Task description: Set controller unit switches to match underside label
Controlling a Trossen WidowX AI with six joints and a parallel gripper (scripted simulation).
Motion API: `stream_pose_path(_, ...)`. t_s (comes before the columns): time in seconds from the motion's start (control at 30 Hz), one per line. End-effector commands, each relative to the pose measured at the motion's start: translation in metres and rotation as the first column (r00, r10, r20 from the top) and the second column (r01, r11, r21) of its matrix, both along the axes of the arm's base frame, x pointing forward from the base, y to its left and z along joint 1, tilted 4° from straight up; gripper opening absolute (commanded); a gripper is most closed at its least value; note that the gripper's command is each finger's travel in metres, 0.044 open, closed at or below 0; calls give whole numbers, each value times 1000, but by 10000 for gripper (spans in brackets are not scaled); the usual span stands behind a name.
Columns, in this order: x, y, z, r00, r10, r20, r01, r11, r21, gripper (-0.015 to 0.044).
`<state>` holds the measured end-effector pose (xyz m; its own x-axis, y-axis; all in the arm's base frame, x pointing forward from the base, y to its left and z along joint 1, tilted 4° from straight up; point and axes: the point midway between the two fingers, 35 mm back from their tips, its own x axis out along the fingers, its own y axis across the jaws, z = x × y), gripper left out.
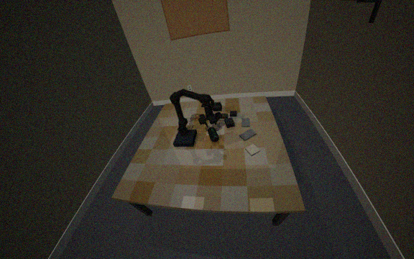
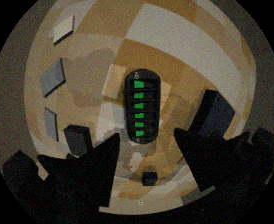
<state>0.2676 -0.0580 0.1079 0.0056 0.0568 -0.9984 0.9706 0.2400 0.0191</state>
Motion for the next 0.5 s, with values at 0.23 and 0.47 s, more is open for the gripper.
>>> stream_pose_path(0.23, 0, 0, 1, 1000, 4, -2, -4, 1000, 0, 46)
stream_pose_path(0.47, 0, 0, 1, 1000, 4, -2, -4, 1000, 0, 0)
